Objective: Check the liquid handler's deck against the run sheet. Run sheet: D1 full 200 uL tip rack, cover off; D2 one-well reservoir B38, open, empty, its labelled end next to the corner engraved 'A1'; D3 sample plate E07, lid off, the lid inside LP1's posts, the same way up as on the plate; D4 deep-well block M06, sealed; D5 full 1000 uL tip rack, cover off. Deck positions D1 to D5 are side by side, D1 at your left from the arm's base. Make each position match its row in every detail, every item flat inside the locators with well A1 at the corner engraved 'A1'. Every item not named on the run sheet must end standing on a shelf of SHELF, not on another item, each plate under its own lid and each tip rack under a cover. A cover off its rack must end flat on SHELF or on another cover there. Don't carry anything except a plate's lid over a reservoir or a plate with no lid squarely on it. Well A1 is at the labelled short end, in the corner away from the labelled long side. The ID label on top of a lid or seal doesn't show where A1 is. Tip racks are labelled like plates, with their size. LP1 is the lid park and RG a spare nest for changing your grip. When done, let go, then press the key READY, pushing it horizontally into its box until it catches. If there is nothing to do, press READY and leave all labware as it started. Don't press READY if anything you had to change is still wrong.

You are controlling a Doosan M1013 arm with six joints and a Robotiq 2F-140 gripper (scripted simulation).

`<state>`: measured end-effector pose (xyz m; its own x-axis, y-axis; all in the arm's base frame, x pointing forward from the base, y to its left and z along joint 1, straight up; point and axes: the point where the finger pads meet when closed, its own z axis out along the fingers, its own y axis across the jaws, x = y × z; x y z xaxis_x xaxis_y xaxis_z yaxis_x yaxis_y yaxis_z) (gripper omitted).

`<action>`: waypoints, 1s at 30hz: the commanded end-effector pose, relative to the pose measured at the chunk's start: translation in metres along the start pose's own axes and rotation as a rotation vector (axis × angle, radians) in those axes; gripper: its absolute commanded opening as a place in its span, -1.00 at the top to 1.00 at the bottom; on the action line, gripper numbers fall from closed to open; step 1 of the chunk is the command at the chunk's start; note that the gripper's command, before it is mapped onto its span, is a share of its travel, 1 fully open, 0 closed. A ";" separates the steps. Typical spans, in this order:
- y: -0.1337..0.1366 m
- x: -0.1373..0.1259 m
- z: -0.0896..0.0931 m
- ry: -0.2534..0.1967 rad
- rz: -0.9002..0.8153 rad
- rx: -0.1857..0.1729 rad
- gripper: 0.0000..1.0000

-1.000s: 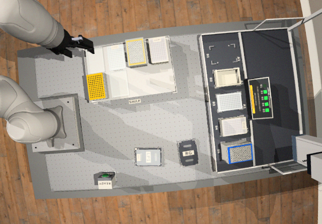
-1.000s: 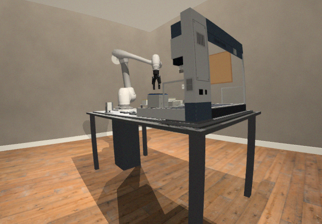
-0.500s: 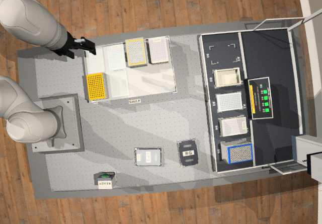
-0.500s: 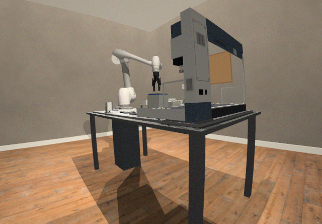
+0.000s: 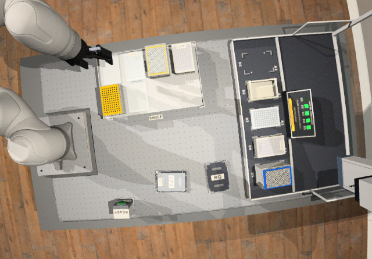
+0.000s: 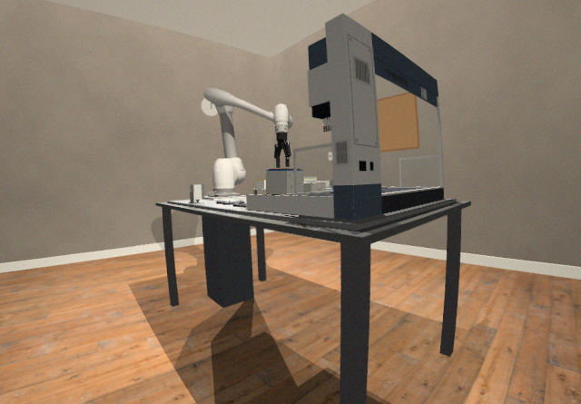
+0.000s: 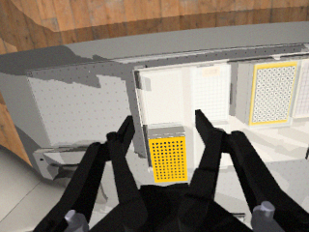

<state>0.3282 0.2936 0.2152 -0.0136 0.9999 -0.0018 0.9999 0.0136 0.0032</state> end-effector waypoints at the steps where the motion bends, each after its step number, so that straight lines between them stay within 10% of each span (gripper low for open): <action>1: 0.000 0.000 0.003 0.001 0.000 0.000 -0.34; 30: 0.000 0.000 0.045 0.001 0.000 -0.001 -0.34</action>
<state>0.3284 0.2936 0.1714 -0.0136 0.9999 -0.0016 0.9999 0.0136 0.0034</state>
